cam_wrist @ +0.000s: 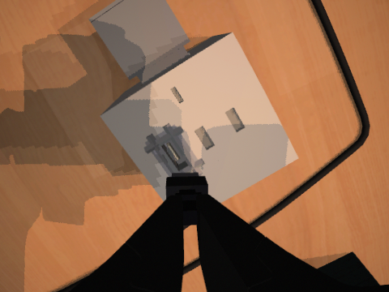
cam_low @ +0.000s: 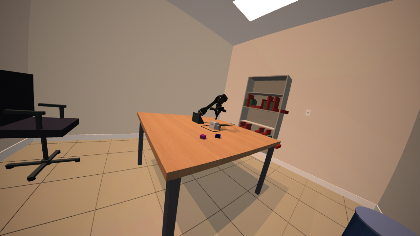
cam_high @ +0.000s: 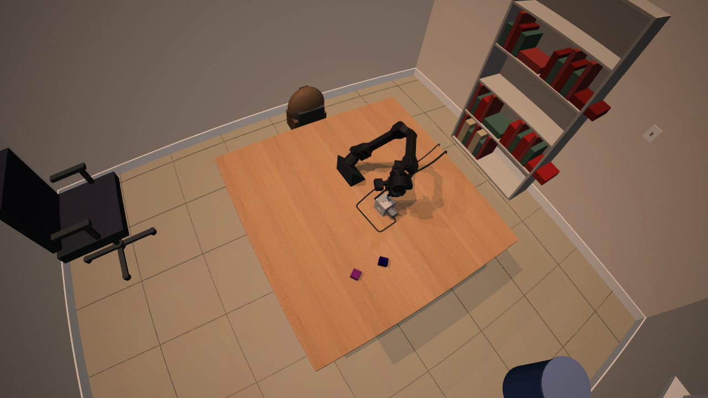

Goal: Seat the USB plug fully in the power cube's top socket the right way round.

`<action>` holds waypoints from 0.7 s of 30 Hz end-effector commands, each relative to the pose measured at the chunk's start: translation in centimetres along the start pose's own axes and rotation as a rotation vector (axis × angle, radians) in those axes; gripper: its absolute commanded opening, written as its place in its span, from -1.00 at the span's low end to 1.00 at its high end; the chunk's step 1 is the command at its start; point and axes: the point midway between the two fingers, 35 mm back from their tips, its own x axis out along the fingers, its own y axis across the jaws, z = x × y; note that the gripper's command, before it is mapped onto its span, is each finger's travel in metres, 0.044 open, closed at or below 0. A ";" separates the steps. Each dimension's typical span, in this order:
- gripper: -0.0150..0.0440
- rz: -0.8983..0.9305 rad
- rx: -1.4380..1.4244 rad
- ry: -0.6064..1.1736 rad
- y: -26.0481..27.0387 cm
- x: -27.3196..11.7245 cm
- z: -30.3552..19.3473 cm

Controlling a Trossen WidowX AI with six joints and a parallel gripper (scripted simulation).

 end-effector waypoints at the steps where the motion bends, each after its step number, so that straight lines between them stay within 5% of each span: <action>1: -0.49 0.000 -0.085 0.000 0.0 0.0 0.0; 21: -0.49 0.000 -0.608 0.000 0.0 0.0 0.0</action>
